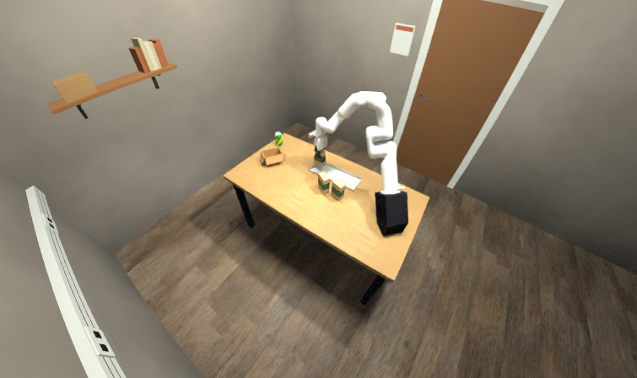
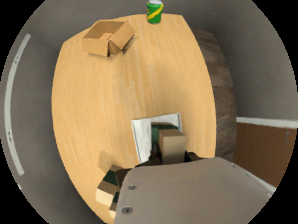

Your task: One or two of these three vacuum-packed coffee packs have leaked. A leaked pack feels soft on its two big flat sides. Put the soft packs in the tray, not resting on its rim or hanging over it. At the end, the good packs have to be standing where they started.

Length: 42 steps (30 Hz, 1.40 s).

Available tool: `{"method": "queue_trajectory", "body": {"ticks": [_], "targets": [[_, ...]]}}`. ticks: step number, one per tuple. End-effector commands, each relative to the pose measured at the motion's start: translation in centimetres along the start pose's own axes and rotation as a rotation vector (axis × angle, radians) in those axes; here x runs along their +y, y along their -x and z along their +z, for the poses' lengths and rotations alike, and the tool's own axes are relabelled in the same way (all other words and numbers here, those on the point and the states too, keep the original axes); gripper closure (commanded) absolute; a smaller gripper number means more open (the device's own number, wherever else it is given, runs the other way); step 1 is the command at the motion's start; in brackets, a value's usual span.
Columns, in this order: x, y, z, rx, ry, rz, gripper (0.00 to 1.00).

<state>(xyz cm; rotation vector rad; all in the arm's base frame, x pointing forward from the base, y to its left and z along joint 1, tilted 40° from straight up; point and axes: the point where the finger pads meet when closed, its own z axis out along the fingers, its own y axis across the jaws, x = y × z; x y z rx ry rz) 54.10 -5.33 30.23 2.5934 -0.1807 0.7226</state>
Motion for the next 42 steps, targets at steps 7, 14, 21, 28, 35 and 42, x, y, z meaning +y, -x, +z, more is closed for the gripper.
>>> {"method": "queue_trajectory", "body": {"ticks": [7,14,21,28,35,42], "targets": [[-0.1,-0.2,0.3,0.004,0.000,-0.001,0.76],[-0.1,-0.2,1.8,0.004,0.000,-0.001,0.76],[-0.1,-0.2,3.0,0.004,0.000,-0.001,0.76],[-0.1,-0.2,4.2,0.004,0.000,-0.001,0.76],[-0.1,-0.2,4.7,0.004,0.000,-0.001,0.76],[-0.1,-0.2,4.8,0.004,0.000,-0.001,0.76]]}}
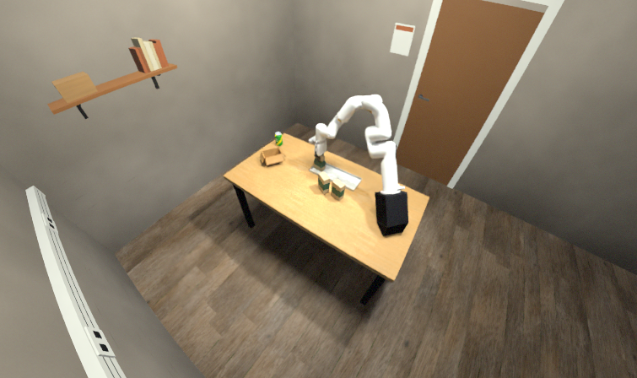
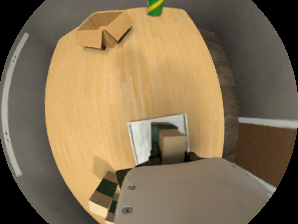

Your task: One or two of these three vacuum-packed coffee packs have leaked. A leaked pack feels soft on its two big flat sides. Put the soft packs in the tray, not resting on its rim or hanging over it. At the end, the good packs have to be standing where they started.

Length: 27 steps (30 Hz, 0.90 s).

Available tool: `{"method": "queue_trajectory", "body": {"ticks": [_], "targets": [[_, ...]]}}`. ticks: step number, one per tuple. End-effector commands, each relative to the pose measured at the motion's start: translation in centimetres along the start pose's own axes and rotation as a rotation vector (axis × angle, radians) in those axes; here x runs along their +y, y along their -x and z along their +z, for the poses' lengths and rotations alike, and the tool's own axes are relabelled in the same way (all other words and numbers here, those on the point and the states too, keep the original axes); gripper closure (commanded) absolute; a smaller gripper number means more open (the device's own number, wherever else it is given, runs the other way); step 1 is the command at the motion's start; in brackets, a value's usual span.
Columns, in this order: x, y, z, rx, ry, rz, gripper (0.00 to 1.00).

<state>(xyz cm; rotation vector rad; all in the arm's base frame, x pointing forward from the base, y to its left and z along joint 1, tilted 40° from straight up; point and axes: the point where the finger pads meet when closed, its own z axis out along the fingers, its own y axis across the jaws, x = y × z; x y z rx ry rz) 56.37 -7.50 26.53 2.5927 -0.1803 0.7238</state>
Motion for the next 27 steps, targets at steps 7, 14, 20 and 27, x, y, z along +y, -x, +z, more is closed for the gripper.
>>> {"method": "queue_trajectory", "body": {"ticks": [7,14,20,27], "targets": [[-0.06,-0.13,-0.08,0.003,-0.001,-0.001,0.76],[-0.06,-0.13,-0.08,0.003,-0.001,-0.001,0.16],[-0.06,-0.13,-0.08,0.003,-0.001,-0.001,0.16],[-0.06,-0.13,-0.08,0.003,-0.001,-0.001,0.16]]}}
